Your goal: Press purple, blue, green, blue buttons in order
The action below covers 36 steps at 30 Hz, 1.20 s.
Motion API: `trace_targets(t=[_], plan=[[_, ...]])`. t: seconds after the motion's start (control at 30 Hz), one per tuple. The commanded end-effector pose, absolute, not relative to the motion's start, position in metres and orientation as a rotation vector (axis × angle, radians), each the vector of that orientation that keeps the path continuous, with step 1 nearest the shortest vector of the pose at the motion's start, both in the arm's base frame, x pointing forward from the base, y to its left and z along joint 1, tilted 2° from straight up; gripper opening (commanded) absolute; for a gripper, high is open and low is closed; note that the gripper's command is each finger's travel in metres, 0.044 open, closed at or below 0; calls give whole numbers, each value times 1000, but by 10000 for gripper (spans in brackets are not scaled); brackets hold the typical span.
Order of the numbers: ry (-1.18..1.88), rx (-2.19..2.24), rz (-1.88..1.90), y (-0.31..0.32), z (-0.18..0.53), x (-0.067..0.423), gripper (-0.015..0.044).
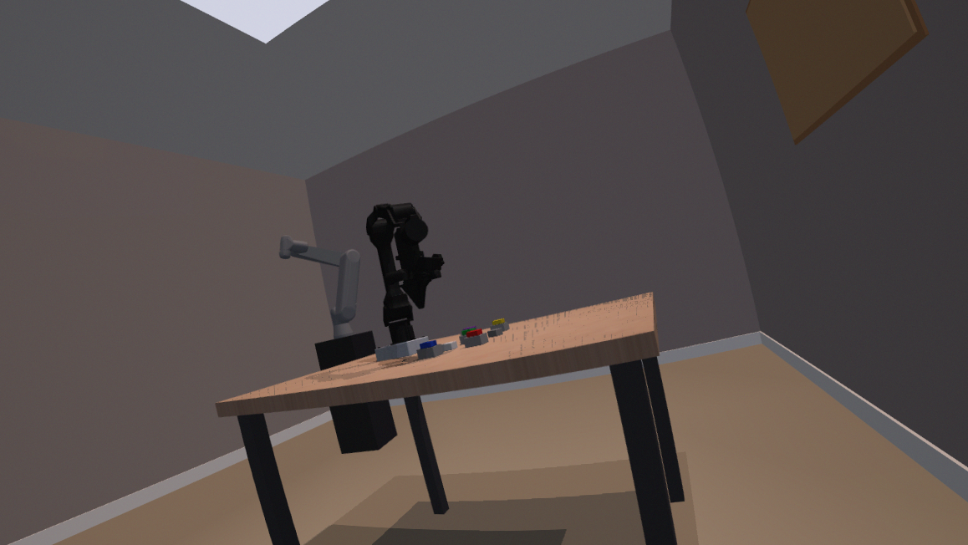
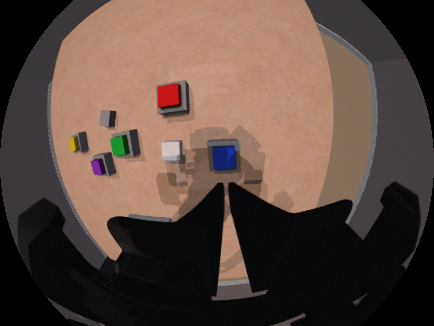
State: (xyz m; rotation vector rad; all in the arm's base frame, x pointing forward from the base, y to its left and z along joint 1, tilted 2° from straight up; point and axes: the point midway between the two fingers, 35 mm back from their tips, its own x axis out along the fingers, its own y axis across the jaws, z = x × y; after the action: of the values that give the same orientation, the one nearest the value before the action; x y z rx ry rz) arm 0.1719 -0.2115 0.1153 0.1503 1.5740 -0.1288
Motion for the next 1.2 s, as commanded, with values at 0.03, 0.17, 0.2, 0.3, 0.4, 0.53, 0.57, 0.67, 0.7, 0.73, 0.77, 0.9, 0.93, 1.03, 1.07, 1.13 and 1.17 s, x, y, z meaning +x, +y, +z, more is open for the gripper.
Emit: trace_targets(t=[0.03, 0.17, 0.2, 0.3, 0.4, 0.53, 0.57, 0.67, 0.7, 0.73, 0.77, 0.9, 0.93, 1.03, 1.07, 1.13, 1.17], plan=[[1576, 136, -115, -218, 105, 170, 20], [1576, 137, -115, -216, 56, 169, 20], [1576, 137, -115, -216, 53, 169, 20], [1576, 137, -115, -216, 53, 169, 20], [1576, 137, -115, -216, 51, 169, 20], [1576, 137, -115, -216, 44, 169, 20], [1576, 137, -115, -216, 43, 169, 20], [1576, 137, -115, -216, 38, 169, 20], [1576, 137, -115, -216, 36, 169, 20], [1576, 137, -115, -216, 35, 169, 20], [1576, 137, -115, -216, 33, 169, 20], [1576, 137, -115, -216, 27, 169, 20], [1576, 137, -115, -216, 25, 169, 20], [1576, 137, -115, -215, 21, 169, 20], [1576, 137, -115, -215, 20, 169, 20], [1576, 137, -115, -215, 20, 169, 20], [1576, 137, -115, -215, 20, 169, 20]])
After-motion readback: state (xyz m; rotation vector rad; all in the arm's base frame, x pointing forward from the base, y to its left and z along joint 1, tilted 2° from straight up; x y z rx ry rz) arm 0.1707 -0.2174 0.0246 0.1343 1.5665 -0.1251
